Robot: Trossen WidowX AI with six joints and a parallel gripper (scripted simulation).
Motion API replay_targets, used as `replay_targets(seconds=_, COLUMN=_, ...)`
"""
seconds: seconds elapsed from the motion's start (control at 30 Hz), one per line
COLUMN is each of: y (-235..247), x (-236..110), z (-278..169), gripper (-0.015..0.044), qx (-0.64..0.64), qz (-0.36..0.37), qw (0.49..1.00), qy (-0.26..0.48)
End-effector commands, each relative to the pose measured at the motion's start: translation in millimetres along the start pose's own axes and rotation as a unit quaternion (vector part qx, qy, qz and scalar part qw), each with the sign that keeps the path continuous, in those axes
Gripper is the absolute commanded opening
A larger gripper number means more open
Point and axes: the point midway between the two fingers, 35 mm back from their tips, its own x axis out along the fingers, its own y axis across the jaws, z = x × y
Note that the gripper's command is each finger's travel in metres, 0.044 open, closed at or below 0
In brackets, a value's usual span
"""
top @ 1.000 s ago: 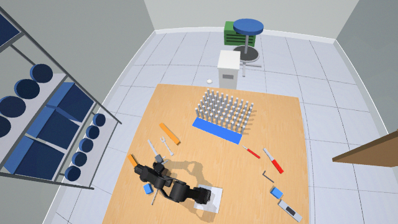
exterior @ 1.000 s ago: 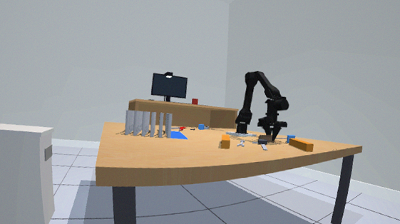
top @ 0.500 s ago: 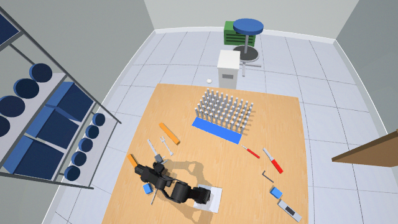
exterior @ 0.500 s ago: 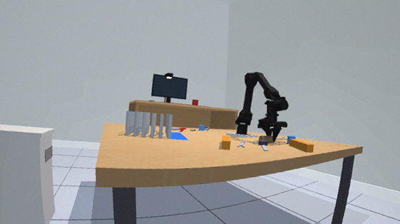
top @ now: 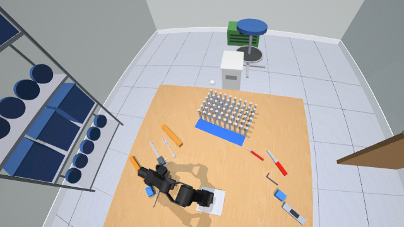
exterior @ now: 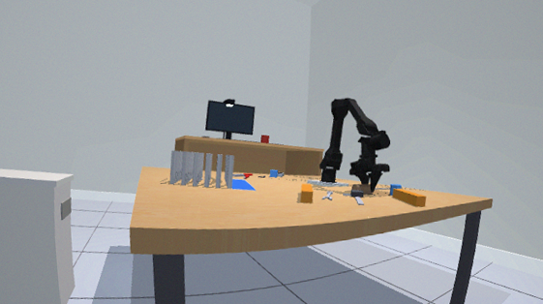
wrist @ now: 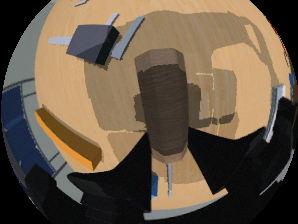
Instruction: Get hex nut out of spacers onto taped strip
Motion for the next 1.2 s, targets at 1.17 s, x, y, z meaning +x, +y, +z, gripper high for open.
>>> replay_targets(seconds=1.17, y=-4.9, x=5.8, z=-0.2, gripper=0.0000, qx=-0.001, qz=0.068, qw=0.998, qy=-0.002)
